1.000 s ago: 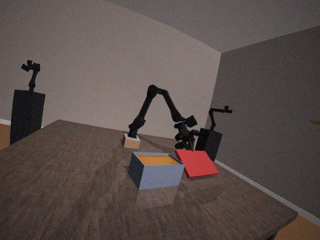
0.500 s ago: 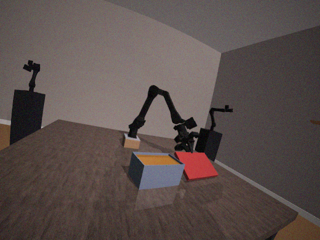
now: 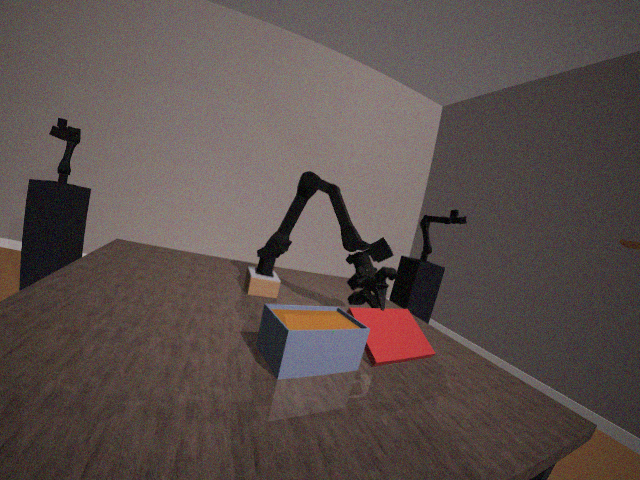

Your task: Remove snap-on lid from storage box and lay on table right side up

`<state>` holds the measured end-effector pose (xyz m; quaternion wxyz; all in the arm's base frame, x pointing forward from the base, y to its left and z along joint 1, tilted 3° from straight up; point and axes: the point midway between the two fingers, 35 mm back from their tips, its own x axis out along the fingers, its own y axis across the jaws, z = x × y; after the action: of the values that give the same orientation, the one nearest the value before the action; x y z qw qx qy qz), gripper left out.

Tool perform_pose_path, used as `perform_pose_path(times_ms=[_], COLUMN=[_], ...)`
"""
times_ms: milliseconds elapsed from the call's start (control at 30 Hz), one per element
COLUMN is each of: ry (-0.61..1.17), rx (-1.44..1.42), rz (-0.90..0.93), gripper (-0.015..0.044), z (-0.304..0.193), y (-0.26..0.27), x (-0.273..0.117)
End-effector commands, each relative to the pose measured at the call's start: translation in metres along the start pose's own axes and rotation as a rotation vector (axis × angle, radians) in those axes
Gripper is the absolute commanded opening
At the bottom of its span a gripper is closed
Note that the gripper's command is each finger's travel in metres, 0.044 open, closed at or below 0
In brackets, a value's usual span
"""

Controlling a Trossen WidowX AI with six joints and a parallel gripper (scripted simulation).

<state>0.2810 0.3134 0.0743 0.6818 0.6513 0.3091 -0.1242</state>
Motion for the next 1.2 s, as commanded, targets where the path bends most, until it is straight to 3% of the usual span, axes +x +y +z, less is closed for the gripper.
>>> perform_pose_path(times_ms=[0, 1167], ry=[0.001, 0.001], rx=[-0.003, -0.003], rz=[0.003, 0.003], gripper=[0.0, 0.0], z=[0.0, 0.0], y=[-0.002, -0.024], x=[0.002, 0.021])
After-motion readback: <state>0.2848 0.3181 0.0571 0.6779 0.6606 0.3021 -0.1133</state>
